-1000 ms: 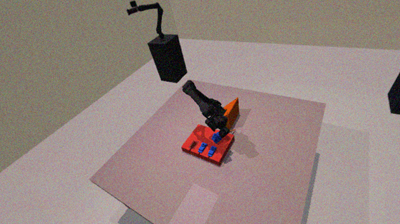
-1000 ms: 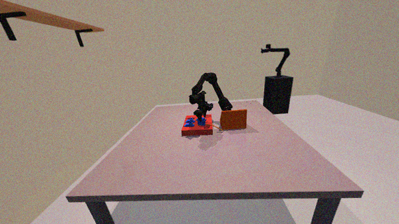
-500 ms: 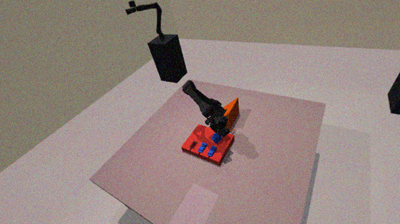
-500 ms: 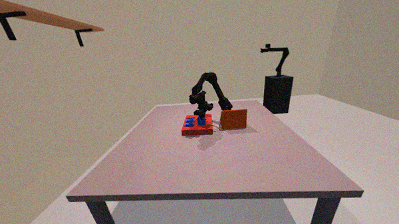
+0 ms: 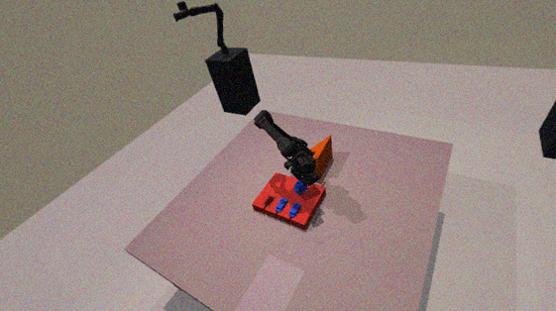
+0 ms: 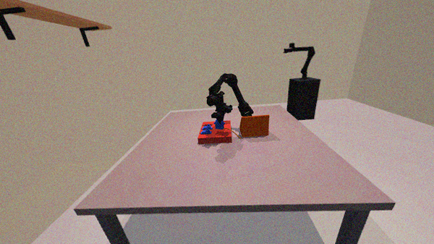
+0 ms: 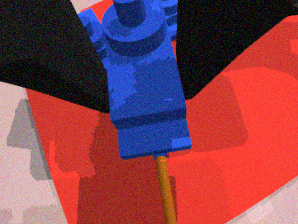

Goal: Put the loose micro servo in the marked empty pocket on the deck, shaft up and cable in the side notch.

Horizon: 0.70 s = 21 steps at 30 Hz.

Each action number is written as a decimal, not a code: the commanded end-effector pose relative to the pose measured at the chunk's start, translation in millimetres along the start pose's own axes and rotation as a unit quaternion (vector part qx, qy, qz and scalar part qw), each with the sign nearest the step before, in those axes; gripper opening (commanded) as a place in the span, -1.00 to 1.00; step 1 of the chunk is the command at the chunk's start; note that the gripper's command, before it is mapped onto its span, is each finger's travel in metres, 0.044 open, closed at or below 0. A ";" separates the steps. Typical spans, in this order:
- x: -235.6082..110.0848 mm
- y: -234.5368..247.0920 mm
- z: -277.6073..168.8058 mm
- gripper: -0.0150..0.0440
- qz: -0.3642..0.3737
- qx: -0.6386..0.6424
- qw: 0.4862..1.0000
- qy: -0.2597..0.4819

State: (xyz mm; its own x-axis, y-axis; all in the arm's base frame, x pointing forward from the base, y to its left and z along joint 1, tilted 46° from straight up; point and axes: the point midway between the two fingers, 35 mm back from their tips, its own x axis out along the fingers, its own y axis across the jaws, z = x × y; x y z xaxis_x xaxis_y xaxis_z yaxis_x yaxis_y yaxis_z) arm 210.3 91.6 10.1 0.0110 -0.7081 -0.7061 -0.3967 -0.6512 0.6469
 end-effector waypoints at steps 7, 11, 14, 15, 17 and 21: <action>-4.0 -2.9 -5.0 -0.49 -0.003 0.005 1.000 0.000; -4.2 -11.5 -15.4 -0.49 -0.004 0.005 1.000 0.000; -4.2 -14.5 -19.2 -0.49 -0.004 0.005 1.000 0.000; -4.2 -14.5 -19.2 -0.49 -0.004 0.005 1.000 0.000; -4.1 -12.2 -20.1 -0.49 -0.004 0.005 1.000 0.000; -4.0 1.1 -25.2 -0.49 -0.003 0.005 1.000 0.000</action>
State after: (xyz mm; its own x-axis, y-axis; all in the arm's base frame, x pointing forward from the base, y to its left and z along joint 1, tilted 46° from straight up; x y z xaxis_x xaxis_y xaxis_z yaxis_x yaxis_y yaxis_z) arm 232.0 93.6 11.7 0.0077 -0.7036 -0.7106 -0.4081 -0.6509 0.6401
